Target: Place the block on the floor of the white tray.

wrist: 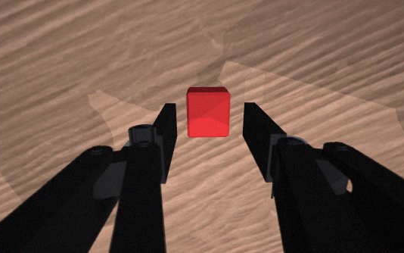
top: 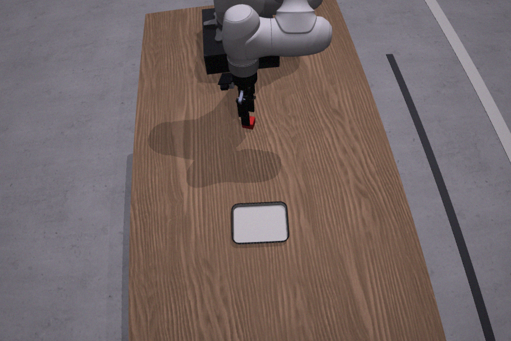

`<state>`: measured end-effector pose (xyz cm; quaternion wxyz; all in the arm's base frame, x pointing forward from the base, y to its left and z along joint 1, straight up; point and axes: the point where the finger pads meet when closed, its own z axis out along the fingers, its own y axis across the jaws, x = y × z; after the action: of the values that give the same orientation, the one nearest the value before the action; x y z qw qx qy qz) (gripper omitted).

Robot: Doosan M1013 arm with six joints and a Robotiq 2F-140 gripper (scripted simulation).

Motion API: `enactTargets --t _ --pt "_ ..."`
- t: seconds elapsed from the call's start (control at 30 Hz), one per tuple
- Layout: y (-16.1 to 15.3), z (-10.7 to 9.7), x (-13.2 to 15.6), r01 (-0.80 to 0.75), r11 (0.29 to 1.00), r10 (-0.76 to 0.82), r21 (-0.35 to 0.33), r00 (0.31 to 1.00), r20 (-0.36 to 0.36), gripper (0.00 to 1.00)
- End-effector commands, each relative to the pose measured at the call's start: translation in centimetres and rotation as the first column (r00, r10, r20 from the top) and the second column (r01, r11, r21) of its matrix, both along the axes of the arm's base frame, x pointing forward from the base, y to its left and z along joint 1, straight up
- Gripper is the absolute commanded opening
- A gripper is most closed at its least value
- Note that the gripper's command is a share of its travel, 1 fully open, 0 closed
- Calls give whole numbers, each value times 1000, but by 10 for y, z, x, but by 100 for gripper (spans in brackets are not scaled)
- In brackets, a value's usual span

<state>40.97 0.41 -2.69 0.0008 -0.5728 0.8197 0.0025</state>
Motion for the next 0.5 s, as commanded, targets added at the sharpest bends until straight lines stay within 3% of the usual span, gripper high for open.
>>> enactTargets --t 0.0,0.47 --pt "1 -4 1 -1 1000 1 -1 1000 2 41" --pt "0 -5 1 -1 1000 1 -1 1000 4 41"
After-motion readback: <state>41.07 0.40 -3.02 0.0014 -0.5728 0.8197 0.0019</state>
